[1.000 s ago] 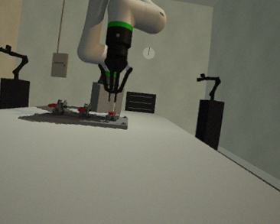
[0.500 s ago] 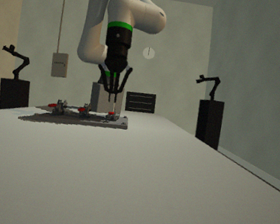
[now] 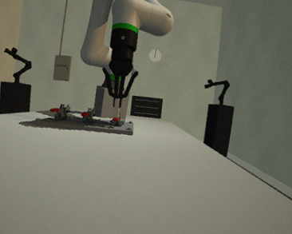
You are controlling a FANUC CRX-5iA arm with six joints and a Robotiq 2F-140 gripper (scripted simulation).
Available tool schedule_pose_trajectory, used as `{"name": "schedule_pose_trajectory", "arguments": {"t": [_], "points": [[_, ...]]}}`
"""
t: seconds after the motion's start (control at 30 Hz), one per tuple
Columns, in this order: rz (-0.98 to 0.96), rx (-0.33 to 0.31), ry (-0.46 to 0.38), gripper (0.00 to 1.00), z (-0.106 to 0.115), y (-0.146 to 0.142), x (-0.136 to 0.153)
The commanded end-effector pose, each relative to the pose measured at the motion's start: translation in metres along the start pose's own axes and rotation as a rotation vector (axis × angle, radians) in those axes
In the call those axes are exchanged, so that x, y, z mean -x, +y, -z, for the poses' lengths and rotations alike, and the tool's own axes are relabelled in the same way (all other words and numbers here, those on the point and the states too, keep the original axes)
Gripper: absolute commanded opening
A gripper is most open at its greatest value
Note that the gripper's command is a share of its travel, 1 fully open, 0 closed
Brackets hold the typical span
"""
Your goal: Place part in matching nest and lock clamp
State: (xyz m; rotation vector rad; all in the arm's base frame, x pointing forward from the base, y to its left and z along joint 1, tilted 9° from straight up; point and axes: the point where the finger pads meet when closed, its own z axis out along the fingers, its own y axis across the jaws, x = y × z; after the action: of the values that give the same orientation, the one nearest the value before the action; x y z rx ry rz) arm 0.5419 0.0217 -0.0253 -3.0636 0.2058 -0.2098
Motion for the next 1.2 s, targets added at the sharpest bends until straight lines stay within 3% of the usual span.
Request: {"name": "schedule_pose_trajectory", "arguments": {"t": [0.0,0.43,1.17], "points": [[0.0,0.0,0.0,0.0,0.0,0.0,0.0],[0.0,0.0,0.0,0.0,0.007,0.0,0.0],[0.0,0.0,0.0,0.0,0.064,0.0,0.0]]}}
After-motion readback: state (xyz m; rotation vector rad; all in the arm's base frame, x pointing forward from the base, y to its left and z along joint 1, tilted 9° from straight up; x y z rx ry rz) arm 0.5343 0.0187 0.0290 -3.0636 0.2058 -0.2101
